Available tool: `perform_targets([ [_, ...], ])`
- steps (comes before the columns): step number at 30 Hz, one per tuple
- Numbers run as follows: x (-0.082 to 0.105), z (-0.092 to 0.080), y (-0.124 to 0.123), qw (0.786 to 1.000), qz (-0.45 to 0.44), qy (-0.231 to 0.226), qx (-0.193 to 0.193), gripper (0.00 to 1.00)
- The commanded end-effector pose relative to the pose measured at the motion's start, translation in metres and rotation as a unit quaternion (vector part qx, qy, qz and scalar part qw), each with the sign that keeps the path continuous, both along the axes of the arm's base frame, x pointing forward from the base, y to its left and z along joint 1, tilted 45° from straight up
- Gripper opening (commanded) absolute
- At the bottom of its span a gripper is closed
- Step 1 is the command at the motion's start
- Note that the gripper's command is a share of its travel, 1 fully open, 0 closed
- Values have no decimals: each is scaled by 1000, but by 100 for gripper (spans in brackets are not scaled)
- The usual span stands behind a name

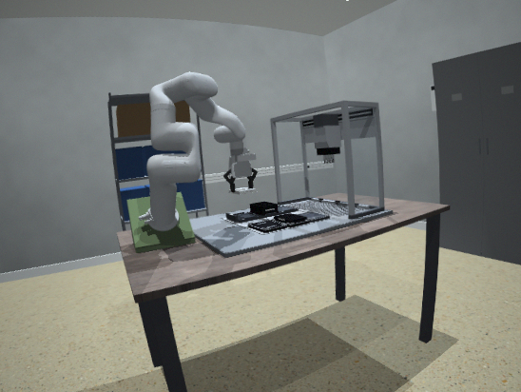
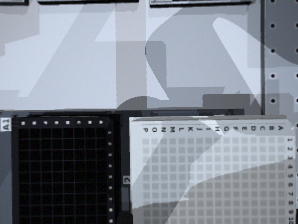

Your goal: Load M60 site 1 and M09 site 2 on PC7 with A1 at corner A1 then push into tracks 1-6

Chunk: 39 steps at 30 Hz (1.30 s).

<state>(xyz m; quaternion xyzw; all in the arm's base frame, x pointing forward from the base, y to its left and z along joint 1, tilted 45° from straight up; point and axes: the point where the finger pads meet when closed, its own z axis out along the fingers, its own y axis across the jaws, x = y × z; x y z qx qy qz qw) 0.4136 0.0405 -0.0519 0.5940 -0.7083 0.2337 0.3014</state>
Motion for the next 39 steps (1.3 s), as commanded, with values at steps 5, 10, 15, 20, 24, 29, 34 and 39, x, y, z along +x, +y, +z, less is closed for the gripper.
perform_targets([
  [5,2,1,2,1000,1,-2,1,0],
  [10,1,-1,1,1000,1,-2,1,0],
  [15,0,-6,-5,1000,1,-2,1,0],
  [20,-1,-12,-11,1000,1,-2,1,0],
  [24,-2,-16,-14,1000,1,-2,1,0],
  [29,-3,-21,-19,1000,1,-2,1,0],
  [34,-4,-27,-24,1000,1,-2,1,0],
  [39,-5,-33,-30,1000,1,-2,1,0],
])
